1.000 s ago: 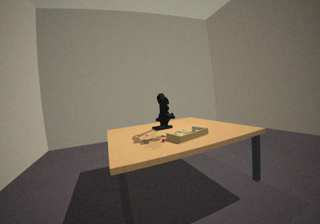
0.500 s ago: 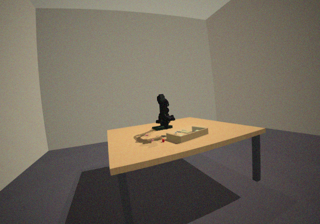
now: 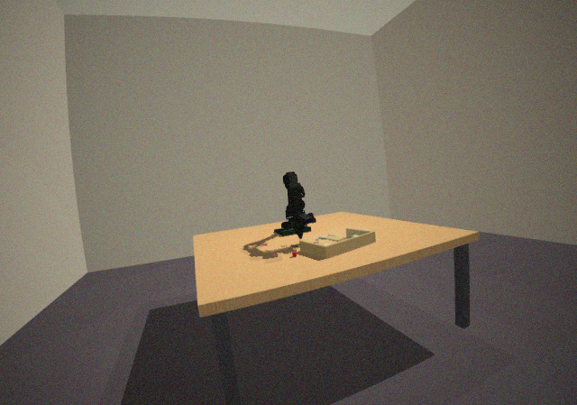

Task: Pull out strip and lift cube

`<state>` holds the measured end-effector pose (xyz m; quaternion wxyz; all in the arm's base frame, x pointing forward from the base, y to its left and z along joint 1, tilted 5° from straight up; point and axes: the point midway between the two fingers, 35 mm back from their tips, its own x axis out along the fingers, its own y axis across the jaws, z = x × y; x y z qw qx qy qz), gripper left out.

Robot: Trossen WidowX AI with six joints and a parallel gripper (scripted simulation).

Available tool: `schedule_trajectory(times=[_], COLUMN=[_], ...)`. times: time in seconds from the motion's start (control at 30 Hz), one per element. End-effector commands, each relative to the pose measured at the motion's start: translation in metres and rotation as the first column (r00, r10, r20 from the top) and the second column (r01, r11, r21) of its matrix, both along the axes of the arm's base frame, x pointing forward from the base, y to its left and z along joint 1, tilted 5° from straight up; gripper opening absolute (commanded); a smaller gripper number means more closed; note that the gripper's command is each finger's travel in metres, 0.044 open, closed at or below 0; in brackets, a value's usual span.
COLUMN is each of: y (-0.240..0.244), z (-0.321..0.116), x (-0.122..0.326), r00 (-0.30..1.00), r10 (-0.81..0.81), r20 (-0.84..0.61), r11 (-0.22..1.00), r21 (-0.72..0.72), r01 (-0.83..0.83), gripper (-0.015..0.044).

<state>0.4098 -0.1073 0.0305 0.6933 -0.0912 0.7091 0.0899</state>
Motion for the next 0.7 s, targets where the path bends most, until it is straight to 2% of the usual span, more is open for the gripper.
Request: schedule_trajectory(times=[0.0, 0.67], y=[0.0, 0.0], z=[-0.012, -0.031], x=[-0.004, -0.007], r00=[1.0, 1.0], r10=[0.005, 0.005], r20=[-0.016, -0.017], r11=[1.0, 1.0], r21=[0.001, 0.001], r01=[-0.005, -0.005], gripper=[0.0, 0.0])
